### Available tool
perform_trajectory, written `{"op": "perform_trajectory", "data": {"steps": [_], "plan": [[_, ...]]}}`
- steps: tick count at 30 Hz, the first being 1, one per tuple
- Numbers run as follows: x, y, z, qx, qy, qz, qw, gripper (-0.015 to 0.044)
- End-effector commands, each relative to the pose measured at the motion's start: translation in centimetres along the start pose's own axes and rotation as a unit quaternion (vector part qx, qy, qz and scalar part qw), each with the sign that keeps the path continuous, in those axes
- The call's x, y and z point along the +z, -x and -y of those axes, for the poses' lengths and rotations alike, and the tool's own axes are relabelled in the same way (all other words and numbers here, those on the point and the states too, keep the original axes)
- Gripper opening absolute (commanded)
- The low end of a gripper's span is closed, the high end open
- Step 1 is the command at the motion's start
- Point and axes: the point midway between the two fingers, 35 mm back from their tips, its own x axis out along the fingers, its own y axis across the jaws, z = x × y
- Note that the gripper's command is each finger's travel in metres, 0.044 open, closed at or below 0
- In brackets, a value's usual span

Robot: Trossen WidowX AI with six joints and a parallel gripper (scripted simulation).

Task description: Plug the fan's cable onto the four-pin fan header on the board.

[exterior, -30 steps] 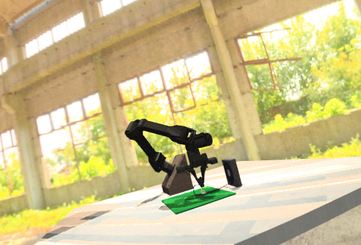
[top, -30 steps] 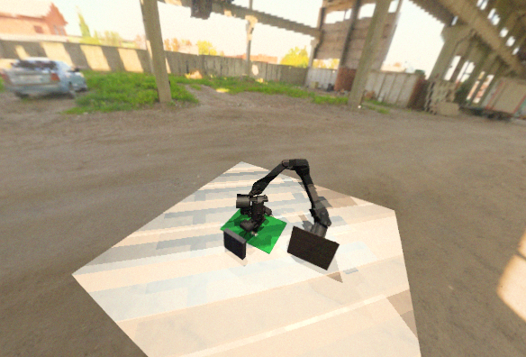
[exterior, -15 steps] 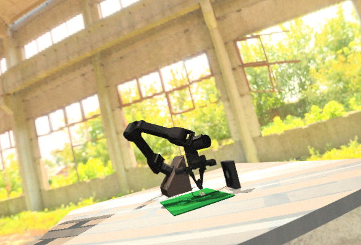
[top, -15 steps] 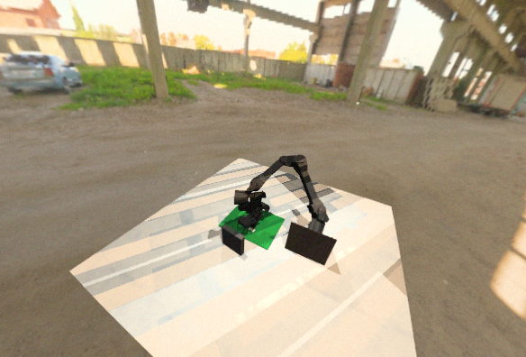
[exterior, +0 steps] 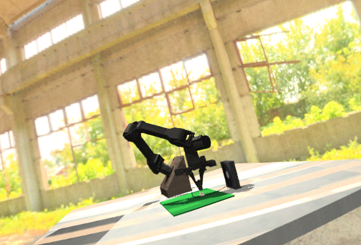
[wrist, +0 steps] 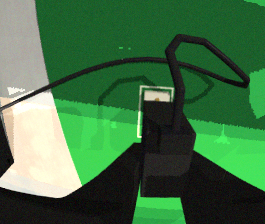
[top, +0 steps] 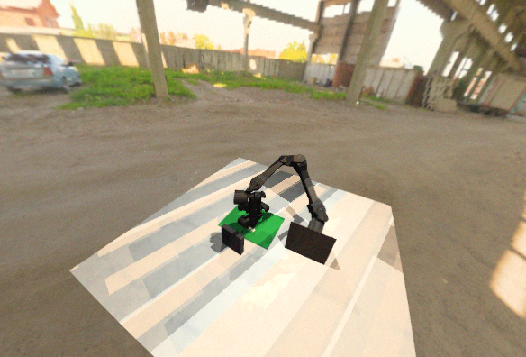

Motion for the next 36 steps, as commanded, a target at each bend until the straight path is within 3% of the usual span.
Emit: {"op": "perform_trajectory", "data": {"steps": [1, 36], "plan": [[0.0, -0.1, 0.0, -0.002, 0.002, 0.002, 1.000, 0.0000], [0.0, -1.5, 0.1, -0.002, 0.002, 0.003, 1.000, 0.0000]]}}
